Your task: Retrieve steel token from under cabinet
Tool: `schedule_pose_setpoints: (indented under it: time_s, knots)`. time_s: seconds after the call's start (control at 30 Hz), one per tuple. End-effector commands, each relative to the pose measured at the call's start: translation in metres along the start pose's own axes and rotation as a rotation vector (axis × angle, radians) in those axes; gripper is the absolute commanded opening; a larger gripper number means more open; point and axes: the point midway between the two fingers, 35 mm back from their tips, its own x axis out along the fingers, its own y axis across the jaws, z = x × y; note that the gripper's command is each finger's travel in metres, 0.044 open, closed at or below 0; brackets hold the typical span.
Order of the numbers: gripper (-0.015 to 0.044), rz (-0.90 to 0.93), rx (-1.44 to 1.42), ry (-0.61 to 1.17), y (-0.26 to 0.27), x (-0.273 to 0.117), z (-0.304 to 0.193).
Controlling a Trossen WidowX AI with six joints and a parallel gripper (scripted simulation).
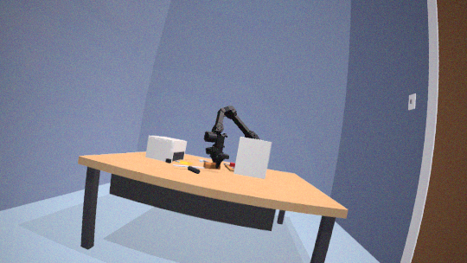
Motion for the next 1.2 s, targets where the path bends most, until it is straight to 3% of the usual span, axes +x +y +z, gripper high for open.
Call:
schedule_pose_setpoints:
  time_s: [0.0, 1.17]
  knots:
    - [0.0, 0.006, -0.001, -0.015, 0.006, -0.003, 0.008]
    - [0.0, 0.007, 0.0, -0.017, 0.038, -0.004, 0.027]
